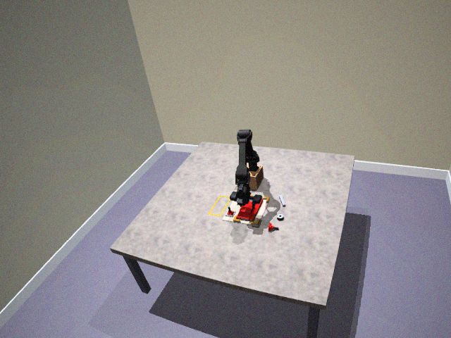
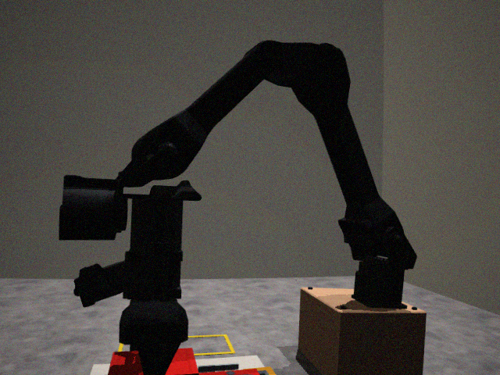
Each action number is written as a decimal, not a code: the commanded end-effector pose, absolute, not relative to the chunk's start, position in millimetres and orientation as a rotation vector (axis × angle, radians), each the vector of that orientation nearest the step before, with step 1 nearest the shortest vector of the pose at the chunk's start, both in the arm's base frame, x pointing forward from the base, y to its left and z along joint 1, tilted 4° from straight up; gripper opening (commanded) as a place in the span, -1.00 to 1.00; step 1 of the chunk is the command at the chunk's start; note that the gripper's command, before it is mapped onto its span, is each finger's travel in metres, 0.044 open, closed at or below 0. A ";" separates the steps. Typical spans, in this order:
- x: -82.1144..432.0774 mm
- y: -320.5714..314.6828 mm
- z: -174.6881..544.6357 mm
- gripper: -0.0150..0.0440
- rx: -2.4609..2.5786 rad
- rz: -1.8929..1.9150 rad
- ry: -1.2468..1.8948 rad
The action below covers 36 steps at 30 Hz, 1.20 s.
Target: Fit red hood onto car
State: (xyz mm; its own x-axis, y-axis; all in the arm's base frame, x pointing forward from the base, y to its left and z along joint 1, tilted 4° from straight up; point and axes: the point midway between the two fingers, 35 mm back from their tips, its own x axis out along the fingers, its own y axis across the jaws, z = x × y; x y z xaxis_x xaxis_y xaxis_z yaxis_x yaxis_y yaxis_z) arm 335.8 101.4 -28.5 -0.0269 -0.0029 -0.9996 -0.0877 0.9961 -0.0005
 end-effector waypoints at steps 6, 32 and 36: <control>336.9 101.9 -28.2 -0.49 -0.069 0.067 1.591; 336.6 102.1 -35.2 -0.49 -0.070 0.068 1.588; 336.6 102.1 -37.0 -0.49 -0.070 0.068 1.588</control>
State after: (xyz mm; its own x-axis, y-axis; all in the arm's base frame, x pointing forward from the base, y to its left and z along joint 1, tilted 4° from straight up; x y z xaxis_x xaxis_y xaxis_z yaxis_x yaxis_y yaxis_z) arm 336.9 102.2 -35.0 -0.0186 -0.0009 -0.9998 -0.0891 0.9960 0.0008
